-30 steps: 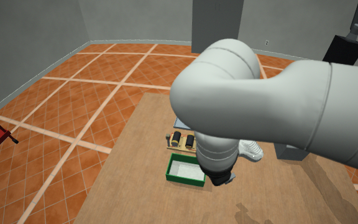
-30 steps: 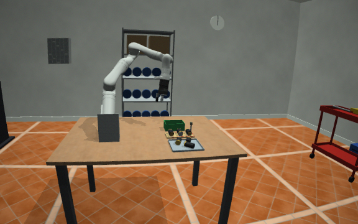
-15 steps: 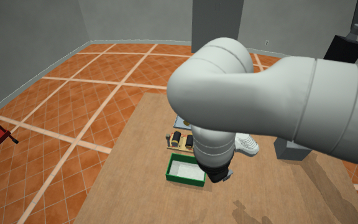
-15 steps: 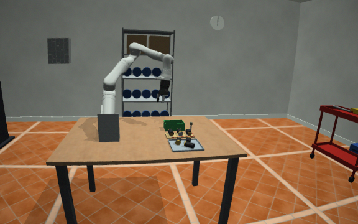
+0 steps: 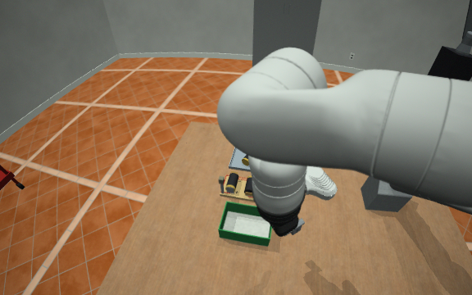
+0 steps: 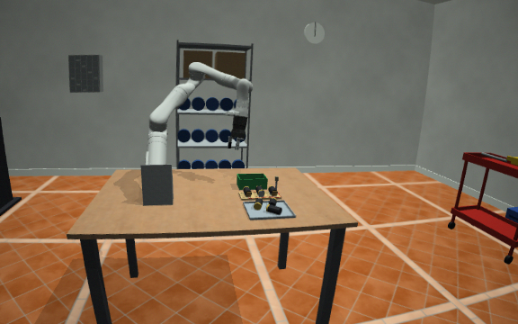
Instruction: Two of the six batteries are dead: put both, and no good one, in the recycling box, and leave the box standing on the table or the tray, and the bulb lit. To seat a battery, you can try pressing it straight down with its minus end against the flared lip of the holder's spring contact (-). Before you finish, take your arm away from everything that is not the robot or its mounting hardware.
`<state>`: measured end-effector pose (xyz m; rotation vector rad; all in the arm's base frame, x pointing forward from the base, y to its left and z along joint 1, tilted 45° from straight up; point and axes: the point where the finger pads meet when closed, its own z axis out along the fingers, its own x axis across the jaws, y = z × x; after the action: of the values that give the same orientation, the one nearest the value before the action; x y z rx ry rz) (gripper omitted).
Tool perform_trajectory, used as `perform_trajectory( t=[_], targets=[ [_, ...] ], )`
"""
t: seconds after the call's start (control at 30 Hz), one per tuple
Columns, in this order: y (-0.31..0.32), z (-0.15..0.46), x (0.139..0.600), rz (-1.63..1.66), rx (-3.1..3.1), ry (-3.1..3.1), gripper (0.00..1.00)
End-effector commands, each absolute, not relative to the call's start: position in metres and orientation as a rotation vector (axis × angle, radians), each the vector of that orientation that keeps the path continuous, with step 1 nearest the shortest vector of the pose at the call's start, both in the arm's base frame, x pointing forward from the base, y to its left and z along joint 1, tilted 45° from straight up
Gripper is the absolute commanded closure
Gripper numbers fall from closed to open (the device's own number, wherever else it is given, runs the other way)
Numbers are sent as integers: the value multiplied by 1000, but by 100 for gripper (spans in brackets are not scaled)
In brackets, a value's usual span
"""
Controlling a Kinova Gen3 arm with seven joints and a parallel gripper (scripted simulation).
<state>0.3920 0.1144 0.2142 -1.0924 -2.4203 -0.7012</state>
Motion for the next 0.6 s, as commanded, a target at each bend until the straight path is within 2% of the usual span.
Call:
perform_trajectory(
  t=[0.0, 0.57],
  targets=[
    [111, 209, 396, -716, -1066, -2437, 0],
    [105, 199, 404, -744, -1008, -2469, 0]
  ],
)
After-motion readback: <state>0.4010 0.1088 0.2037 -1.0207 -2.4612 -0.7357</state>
